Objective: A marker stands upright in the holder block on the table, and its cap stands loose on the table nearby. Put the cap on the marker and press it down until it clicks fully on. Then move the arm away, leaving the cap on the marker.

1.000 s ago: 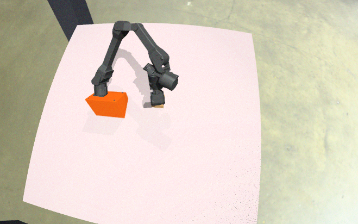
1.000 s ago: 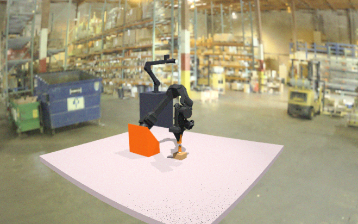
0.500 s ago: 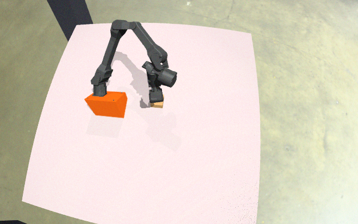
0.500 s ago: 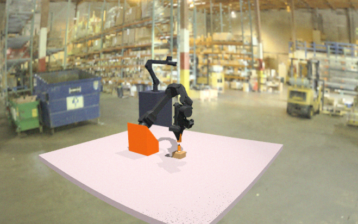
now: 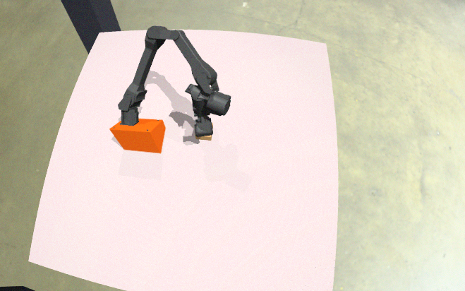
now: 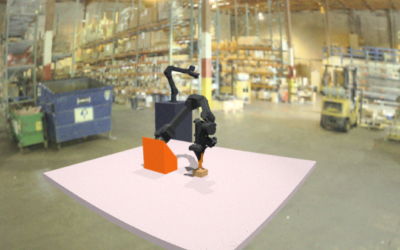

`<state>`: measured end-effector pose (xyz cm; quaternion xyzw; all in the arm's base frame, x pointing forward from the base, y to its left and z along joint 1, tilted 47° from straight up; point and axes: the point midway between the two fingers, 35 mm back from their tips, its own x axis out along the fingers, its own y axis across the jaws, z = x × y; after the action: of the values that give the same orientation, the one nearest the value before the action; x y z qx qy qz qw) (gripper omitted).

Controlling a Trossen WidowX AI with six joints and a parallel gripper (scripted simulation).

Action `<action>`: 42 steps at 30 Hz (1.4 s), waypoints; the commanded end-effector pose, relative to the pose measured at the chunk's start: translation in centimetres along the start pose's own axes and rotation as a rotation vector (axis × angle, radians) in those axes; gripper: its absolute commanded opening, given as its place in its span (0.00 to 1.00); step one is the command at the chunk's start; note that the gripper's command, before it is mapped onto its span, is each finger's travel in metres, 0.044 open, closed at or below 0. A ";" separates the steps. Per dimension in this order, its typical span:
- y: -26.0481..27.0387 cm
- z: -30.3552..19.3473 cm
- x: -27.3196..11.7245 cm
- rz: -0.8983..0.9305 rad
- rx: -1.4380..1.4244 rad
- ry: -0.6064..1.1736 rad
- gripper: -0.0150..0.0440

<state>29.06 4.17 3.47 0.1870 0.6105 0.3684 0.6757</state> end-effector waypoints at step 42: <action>0.1 -0.1 2.7 0.005 0.002 0.000 1.00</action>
<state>28.78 6.44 1.49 0.1900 0.6109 0.3696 0.6739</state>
